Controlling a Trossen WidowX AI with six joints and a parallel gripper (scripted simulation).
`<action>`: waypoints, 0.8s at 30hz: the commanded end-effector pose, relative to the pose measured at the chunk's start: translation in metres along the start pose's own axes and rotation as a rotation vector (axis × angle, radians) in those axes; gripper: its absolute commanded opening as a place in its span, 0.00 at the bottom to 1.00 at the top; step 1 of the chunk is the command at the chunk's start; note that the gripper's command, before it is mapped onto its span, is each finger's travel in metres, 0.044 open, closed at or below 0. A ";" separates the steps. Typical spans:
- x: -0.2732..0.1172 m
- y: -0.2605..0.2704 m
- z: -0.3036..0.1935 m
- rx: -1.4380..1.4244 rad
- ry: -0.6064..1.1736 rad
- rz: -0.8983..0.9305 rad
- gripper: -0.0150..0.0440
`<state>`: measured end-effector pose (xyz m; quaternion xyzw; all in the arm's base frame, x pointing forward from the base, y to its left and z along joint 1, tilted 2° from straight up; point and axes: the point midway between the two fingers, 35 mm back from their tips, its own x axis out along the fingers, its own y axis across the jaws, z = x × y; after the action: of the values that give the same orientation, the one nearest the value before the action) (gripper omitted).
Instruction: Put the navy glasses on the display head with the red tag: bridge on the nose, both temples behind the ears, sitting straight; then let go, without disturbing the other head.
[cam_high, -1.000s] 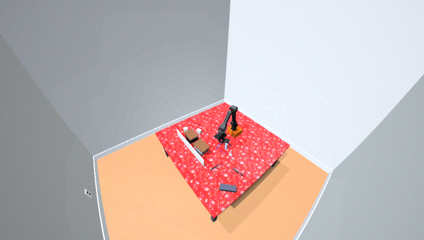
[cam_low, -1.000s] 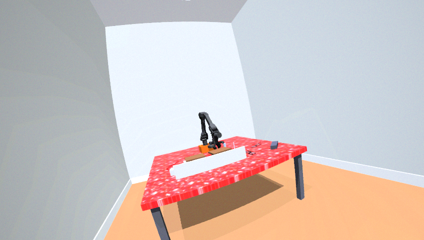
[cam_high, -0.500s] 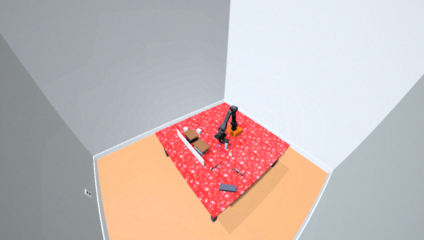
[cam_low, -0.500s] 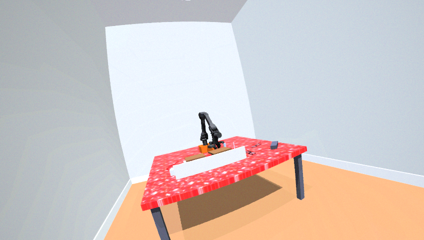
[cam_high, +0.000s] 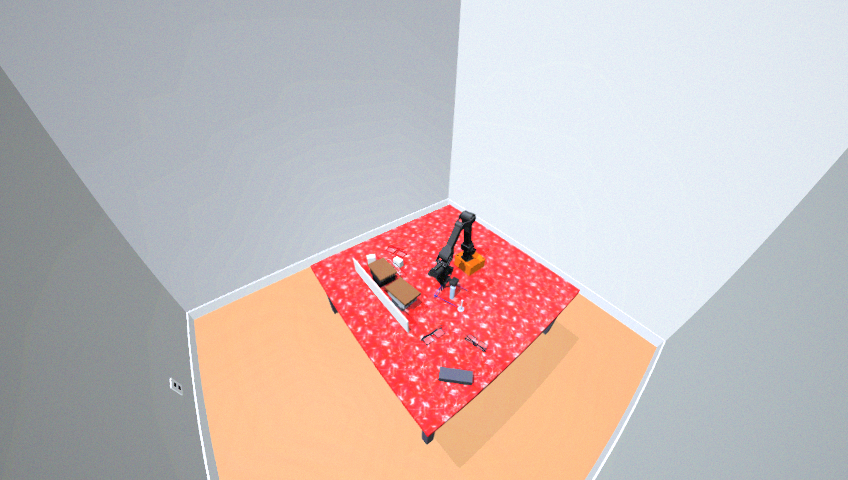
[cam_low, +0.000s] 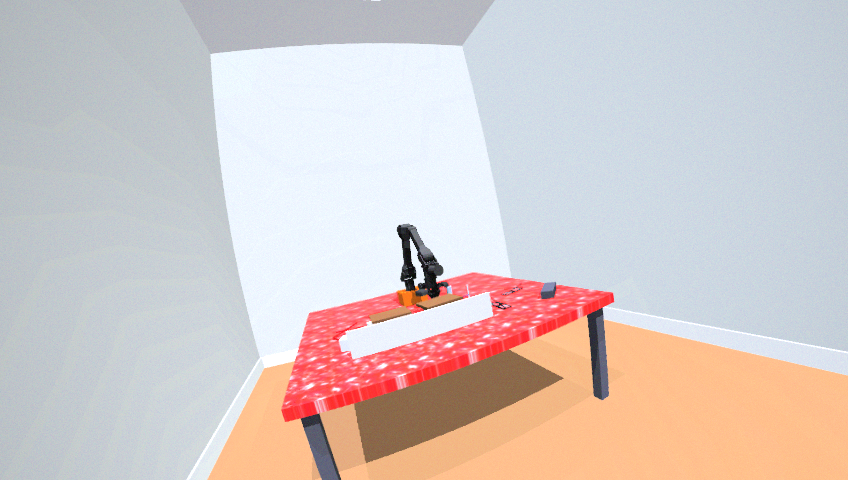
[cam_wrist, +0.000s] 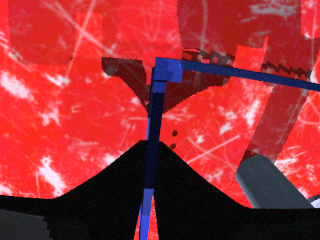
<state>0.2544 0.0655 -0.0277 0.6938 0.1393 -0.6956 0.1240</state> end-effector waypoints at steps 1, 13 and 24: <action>0.000 0.000 0.000 0.000 -0.002 0.001 0.25; -0.050 0.000 -0.002 0.002 -0.008 0.004 0.25; -0.097 -0.001 0.005 0.005 -0.015 0.005 0.25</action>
<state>0.2515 0.0643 0.0658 0.6910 0.1381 -0.6984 0.1252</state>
